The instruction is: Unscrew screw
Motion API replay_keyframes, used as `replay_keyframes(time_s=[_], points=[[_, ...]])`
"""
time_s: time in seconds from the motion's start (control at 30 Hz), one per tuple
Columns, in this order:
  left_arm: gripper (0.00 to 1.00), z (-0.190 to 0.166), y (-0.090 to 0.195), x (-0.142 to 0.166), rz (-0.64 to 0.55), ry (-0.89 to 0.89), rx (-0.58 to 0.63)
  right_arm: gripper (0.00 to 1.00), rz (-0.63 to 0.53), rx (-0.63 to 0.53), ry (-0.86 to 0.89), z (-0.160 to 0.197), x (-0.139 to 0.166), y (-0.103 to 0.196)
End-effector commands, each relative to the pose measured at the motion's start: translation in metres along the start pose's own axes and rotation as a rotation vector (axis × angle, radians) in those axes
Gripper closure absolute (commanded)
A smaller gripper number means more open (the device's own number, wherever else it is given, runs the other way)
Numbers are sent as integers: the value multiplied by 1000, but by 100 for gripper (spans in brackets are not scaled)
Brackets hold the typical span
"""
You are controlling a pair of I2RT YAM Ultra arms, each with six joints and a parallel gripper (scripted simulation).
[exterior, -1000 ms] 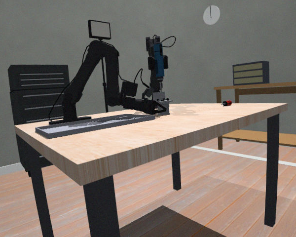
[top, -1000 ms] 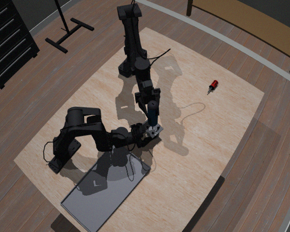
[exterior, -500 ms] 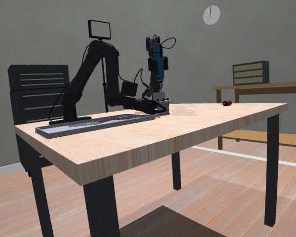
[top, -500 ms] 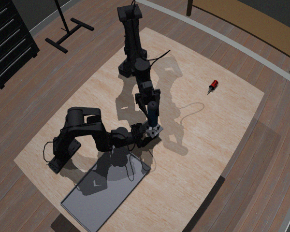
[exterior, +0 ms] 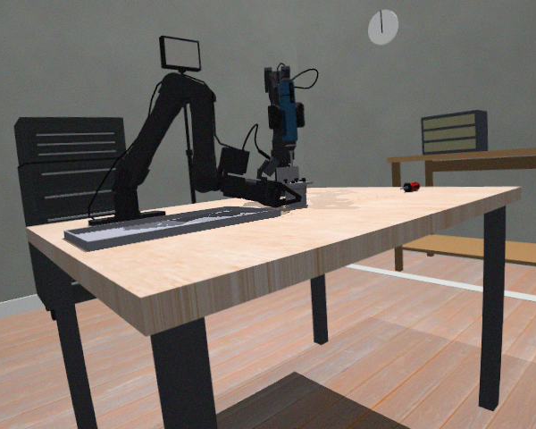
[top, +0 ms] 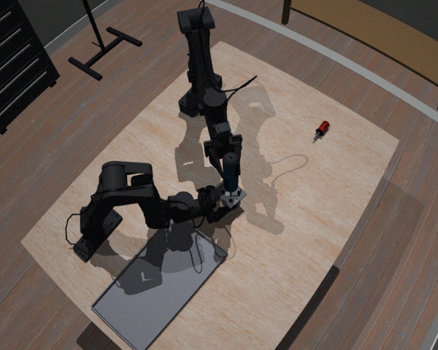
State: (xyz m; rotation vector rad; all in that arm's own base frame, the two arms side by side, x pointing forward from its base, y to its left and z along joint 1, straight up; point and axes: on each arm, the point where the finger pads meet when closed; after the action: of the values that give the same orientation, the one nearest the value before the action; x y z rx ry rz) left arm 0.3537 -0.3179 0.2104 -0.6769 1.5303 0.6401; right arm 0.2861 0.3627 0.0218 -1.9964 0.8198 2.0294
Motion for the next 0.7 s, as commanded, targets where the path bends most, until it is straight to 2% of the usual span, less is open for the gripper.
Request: replay_keyframes(time_s=[0.0, 0.1, 0.3, 0.67], points=[[58, -2, 0, -40, -135, 5, 5, 41, -1, 3, -3, 0, -2, -1], [58, -2, -1, -33, -121, 5, 4, 41, -1, 3, -3, 0, -2, -1], [58, -2, 2, -42, -142, 5, 6, 41, -1, 3, -3, 0, -2, -1], [58, -3, 2, -34, -125, 5, 5, 41, -1, 3, -3, 0, -2, -1]])
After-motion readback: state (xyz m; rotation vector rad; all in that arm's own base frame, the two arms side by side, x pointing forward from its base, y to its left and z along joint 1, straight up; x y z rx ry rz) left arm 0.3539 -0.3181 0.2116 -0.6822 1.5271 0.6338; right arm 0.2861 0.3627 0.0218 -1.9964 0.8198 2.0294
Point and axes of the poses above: on each arm, the point where the finger pads meet when closed, its own y axis back along the fingers, its own z axis across the jaws, x = y × z, and after that the axes turned 3 degrees about y, right-handed
